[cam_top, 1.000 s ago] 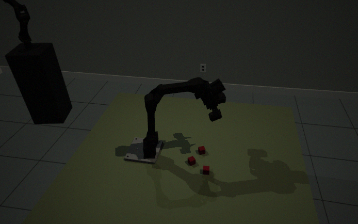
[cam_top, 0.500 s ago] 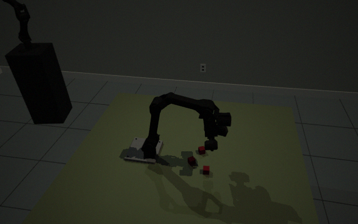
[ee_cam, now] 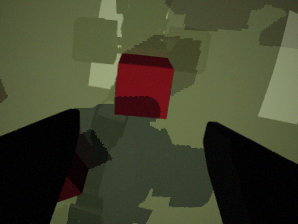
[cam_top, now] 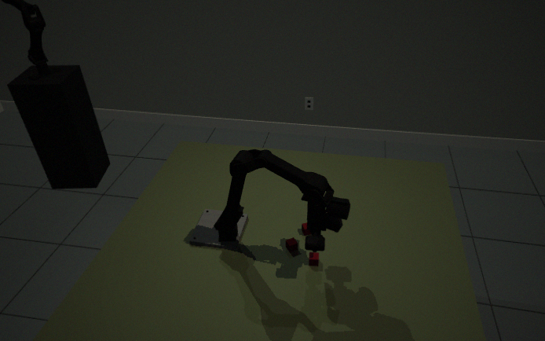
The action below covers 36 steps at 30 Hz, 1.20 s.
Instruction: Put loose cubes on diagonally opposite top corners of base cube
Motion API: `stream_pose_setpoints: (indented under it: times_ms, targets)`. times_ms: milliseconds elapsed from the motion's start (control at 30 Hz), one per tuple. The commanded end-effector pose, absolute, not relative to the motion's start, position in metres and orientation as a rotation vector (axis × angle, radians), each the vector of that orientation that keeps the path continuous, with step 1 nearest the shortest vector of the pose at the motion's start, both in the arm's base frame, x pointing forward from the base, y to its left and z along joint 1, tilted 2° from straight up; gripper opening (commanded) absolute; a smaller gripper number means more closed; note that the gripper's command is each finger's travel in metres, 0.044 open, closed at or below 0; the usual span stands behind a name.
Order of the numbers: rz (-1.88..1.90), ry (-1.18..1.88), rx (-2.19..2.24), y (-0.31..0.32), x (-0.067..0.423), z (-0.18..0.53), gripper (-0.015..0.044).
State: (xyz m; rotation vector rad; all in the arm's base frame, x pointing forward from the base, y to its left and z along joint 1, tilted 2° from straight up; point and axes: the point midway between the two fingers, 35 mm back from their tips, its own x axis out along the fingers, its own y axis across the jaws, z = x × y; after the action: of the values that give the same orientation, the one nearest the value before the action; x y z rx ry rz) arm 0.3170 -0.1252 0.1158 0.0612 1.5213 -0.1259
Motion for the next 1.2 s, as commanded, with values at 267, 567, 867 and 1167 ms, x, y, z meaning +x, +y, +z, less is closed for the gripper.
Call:
stream_pose_setpoints:
  times_ms: [267,567,867,1167]
  targets:
    - [-0.126,1.528,0.058,-0.127,0.316,0.082,0.0265]
    - [-0.126,1.528,0.058,-0.128,0.317,0.07,0.0265]
    - [-0.126,1.528,0.058,-0.129,0.317,0.055,0.0265]
    - [-0.126,1.528,0.058,-0.129,0.317,0.05,0.016]
